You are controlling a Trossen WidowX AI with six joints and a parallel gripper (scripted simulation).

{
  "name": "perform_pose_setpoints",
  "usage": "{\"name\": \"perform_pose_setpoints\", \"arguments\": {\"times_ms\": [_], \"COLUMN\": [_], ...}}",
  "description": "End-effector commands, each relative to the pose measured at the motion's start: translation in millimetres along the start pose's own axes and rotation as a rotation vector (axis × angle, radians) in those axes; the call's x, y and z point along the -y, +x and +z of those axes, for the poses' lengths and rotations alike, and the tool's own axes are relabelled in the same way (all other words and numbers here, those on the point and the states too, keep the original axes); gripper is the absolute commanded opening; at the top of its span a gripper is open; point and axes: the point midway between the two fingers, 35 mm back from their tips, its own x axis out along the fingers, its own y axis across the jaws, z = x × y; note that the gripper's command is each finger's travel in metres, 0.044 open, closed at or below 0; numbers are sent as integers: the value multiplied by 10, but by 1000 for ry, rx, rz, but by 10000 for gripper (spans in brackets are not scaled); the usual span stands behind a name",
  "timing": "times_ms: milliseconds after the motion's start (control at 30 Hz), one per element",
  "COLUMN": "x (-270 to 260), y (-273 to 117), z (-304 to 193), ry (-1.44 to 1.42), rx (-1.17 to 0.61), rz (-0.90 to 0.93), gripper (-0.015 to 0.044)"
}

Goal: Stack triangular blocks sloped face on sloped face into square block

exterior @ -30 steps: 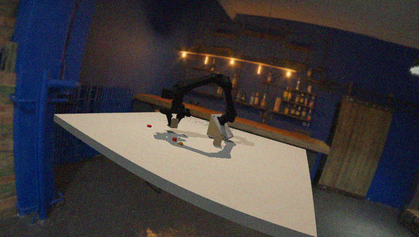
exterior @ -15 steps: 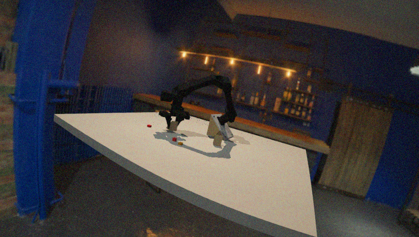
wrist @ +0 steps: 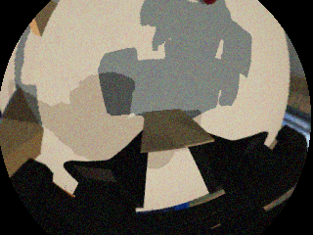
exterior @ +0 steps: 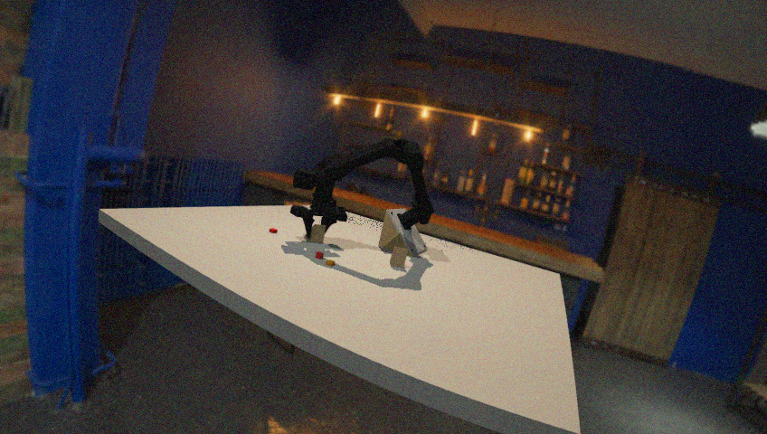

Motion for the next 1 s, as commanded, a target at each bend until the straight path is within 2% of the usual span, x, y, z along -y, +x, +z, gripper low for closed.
{"name": "perform_pose_setpoints", "arguments": {"times_ms": [0,267,500,700,967], "x": [3,3,5,2,27], "y": [-4,-4,-28,-607,-587], "z": [2,2,1,-8,-6], "ry": [-1,-1,-1,0,3], "rx": [0,0,-1,-3,2], "rz": [-1,-1,-1,-1,-17], "gripper": [236,440,440,440,440]}}
